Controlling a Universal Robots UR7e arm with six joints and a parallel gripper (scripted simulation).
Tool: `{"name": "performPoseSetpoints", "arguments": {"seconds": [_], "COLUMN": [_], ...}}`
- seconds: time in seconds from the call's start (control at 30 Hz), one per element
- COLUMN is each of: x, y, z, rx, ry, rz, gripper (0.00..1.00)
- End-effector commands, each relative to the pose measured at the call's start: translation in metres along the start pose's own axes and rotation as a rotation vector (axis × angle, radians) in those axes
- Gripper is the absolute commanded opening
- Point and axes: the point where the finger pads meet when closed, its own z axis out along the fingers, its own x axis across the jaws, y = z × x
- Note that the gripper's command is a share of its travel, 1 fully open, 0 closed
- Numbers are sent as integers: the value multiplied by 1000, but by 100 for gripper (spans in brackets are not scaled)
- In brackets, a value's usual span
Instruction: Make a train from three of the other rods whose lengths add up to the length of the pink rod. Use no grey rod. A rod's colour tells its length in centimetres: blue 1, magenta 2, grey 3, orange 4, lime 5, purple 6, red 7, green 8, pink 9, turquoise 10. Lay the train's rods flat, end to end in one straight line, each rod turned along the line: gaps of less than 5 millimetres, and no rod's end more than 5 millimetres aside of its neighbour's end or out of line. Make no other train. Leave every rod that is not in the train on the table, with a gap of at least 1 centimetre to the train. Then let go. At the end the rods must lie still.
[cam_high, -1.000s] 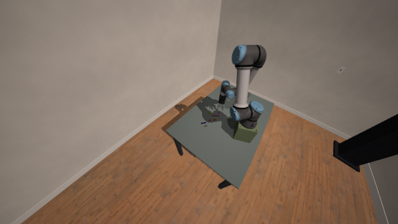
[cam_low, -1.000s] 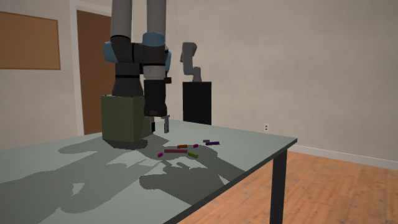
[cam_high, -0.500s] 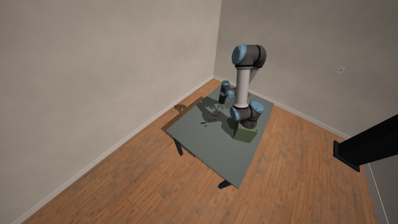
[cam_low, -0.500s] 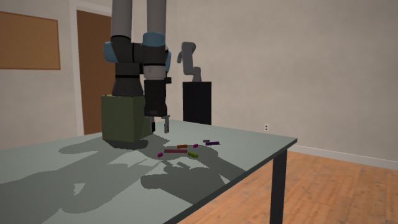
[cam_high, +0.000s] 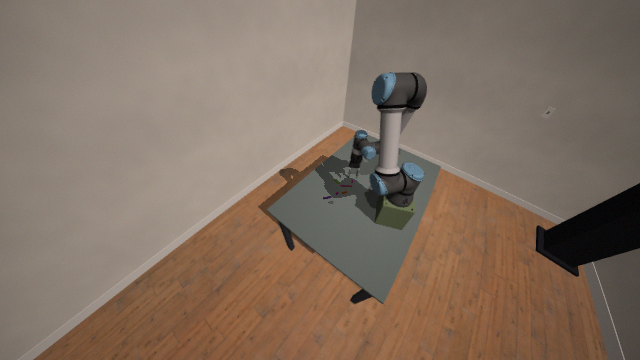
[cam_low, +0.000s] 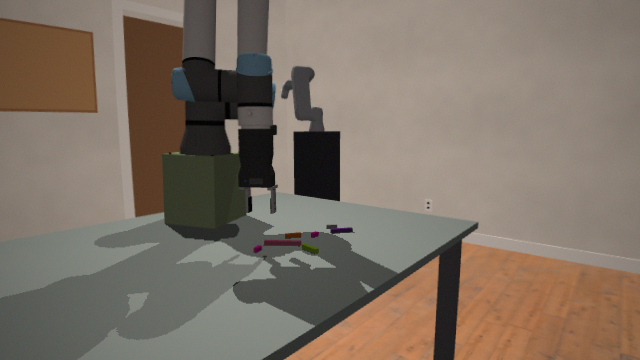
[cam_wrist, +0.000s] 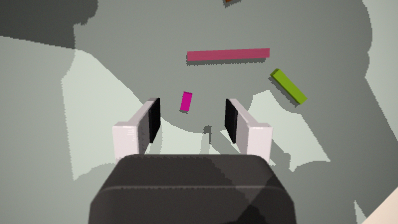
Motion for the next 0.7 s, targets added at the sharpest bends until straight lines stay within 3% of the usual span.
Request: {"name": "performPoseSetpoints", "arguments": {"seconds": [0.0,0.67], "x": [5,28], "y": [-6,-37], "z": [1,6], "rx": [-1,-1], "ry": [0,-1], "rz": [-121,-810], "gripper": [100,100]}}
